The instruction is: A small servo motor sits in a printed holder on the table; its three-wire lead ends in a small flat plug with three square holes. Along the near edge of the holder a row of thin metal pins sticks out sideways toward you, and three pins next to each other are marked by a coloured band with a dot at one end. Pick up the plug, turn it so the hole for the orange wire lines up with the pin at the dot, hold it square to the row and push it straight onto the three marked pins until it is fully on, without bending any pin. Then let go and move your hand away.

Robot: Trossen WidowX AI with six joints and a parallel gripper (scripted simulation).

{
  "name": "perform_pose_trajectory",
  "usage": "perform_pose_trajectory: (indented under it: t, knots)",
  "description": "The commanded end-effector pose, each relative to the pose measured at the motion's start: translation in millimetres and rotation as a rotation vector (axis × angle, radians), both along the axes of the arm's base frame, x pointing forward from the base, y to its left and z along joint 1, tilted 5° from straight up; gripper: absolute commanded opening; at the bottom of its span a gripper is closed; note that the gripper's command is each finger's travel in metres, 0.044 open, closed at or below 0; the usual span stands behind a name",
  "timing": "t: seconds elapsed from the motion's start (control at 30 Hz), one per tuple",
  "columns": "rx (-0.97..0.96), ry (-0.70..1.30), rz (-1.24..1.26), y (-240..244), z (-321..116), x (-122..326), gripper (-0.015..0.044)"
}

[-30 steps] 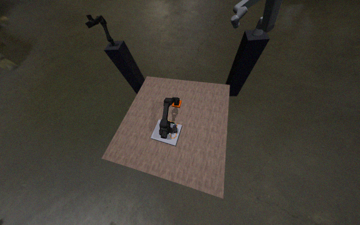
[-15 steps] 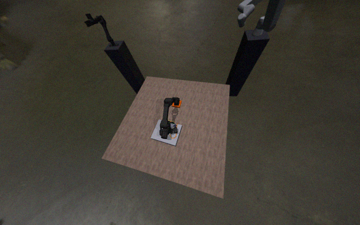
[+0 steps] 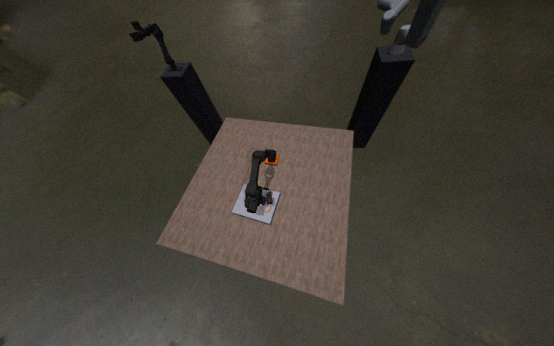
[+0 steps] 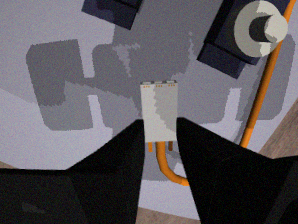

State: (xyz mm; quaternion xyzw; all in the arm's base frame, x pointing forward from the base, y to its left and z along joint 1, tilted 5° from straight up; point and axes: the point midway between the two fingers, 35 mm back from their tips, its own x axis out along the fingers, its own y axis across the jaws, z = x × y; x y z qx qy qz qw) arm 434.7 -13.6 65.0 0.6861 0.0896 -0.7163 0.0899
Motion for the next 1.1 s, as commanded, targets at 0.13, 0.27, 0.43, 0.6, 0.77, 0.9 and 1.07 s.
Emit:
perform_pose_trajectory:
  t: [0.13,0.27,0.43,0.6,0.77,0.9,1.07]
  knots:
    - [-0.003,-0.006,-0.004,0.0,32.7,1.0,0.0]
    - [-0.002,-0.006,0.014,0.1,36.0,-0.3,0.0]
    - [0.003,-0.004,0.148,0.3,40.5,-9.1,0.0]
    - [0.01,-0.002,0.322,0.6,45.6,-20.9,0.0]
    - [0.018,0.001,0.495,1.0,50.0,-33.2,0.0]
    - [0.024,0.003,0.634,1.2,53.0,-43.4,0.0]
    - [0.031,0.005,0.807,1.6,56.2,-56.4,0.0]
